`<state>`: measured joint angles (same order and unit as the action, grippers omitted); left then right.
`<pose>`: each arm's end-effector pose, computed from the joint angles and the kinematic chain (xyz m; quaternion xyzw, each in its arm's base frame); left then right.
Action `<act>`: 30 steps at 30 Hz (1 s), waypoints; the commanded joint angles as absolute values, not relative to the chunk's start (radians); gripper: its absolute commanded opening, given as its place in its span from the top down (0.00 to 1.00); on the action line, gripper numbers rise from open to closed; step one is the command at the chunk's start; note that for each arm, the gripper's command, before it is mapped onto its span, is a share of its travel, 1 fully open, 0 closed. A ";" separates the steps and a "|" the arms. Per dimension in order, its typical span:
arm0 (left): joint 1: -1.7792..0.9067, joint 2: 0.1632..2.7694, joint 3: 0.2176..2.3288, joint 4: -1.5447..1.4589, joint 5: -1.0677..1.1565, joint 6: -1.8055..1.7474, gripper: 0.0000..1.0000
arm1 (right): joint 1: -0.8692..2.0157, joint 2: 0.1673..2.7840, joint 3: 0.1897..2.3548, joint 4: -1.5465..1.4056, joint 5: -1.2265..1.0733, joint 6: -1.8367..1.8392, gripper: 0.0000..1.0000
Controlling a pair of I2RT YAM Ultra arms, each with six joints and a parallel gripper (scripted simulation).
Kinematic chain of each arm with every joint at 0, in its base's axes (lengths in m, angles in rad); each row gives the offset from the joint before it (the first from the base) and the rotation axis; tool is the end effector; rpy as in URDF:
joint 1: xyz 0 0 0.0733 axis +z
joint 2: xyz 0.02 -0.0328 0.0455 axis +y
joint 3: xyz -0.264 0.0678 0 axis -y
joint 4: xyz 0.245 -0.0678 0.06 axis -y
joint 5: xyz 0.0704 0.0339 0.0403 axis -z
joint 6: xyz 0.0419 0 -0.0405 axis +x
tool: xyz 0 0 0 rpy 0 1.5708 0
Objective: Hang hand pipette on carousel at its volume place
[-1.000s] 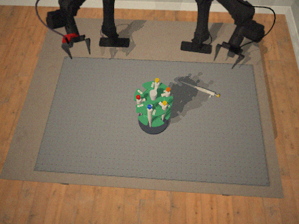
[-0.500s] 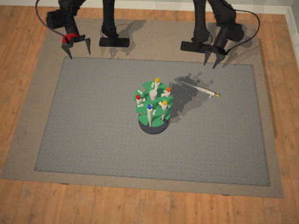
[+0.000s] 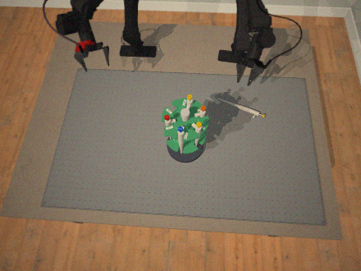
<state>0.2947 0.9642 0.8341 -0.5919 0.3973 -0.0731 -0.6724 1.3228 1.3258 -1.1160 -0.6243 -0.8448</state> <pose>0.1976 0.0442 0.2912 -0.0835 0.8932 -0.1341 0.4211 0.2084 -0.1332 0.3417 -0.1492 0.9174 0.0685 0.3625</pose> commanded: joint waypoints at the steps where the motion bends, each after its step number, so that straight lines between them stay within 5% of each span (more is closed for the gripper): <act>1: 0.176 0.901 0.772 -0.436 0.274 -0.348 0.51 | -0.682 1.317 1.341 -1.103 -0.647 -0.857 0.00; 30: -0.455 1.019 0.602 -0.030 -0.488 -1.022 0.51 | -0.682 1.317 1.341 -1.103 -0.647 -0.857 0.00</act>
